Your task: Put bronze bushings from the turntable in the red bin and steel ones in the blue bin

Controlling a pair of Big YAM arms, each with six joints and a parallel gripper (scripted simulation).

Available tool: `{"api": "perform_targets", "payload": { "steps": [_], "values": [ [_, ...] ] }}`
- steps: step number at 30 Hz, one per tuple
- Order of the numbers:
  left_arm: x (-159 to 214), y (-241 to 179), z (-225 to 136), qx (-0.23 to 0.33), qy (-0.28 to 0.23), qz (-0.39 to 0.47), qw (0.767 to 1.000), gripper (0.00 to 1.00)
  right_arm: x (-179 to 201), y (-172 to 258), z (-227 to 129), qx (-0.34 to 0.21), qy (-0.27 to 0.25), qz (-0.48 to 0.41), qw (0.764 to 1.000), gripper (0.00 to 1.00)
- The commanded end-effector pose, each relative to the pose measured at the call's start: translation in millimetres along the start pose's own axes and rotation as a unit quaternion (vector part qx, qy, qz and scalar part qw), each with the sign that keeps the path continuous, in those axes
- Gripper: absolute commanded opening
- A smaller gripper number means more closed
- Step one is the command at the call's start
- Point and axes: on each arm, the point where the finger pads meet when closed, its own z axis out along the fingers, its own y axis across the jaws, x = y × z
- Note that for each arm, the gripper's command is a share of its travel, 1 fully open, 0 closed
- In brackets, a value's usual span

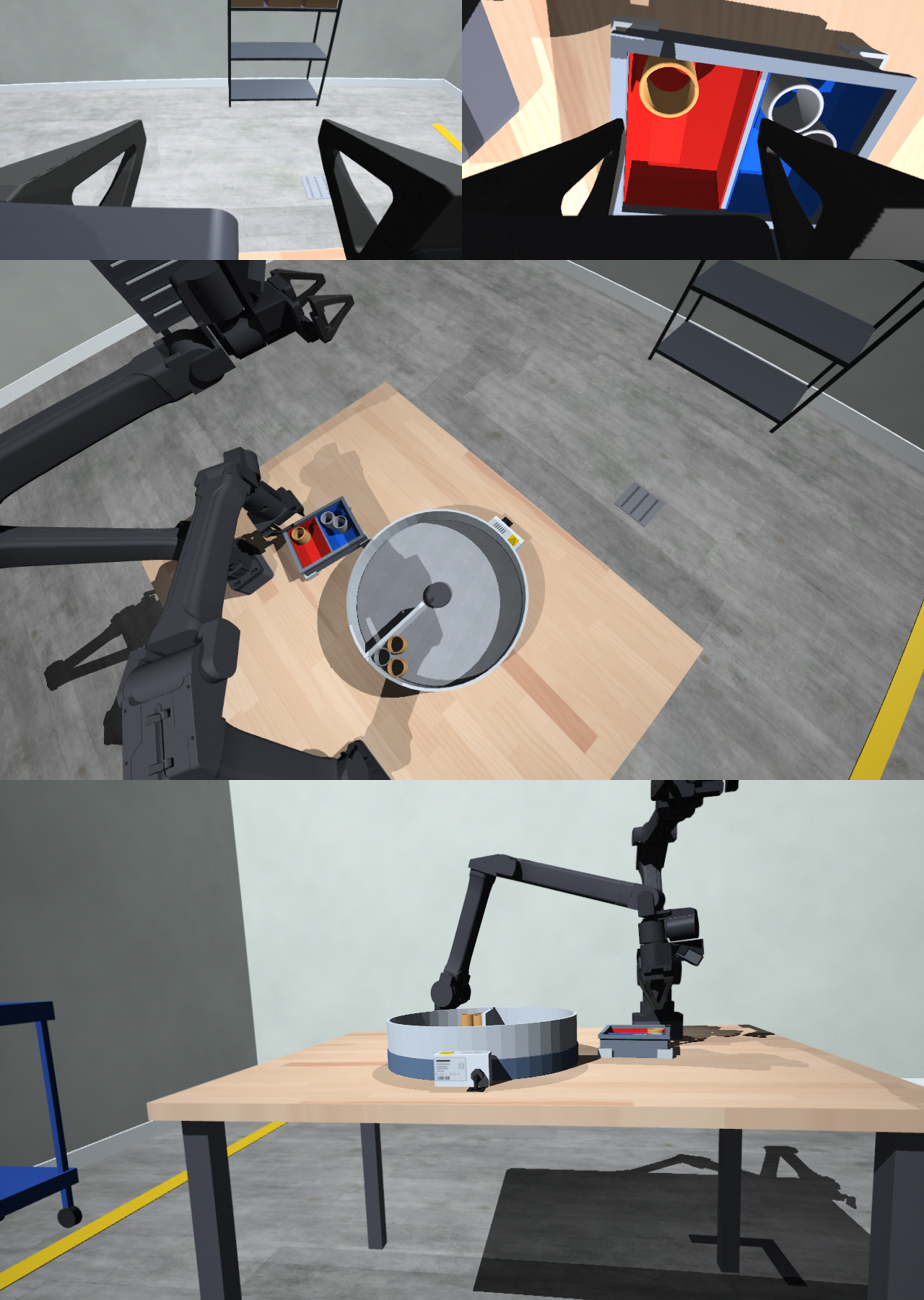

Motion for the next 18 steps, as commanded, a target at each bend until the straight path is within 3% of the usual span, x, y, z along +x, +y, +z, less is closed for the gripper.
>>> {"api": "perform_targets", "payload": {
  "steps": [1, 3, 4, 6, 13, 18],
  "values": [
    [-33, 0, 3, 0.000, -0.027, 0.001, 1.000, 1.00, 17, -30, -37, 0.014, -0.031, 0.053, 0.998, 0.86],
    [-33, 0, 3, 0.000, -0.027, 0.001, 1.000, 1.00, 17, -30, -37, 0.014, -0.031, 0.053, 0.998, 0.86],
    [-33, 0, 3, 0.000, -0.027, 0.001, 1.000, 1.00, 28, -38, -46, 0.017, -0.037, 0.069, 0.997, 0.98],
    [-33, 0, 3, 0.000, -0.027, 0.001, 1.000, 1.00, 53, -53, -64, 0.023, -0.050, 0.104, 0.993, 1.00],
    [-33, 0, 3, 0.000, -0.027, 0.001, 1.000, 1.00, 200, -99, -137, 0.063, -0.116, 0.268, 0.954, 1.00],
    [-28, -13, 0, 0.013, -0.019, 0.004, 1.000, 1.00, 295, -97, -155, 0.093, -0.153, 0.367, 0.913, 1.00]
  ]
}}
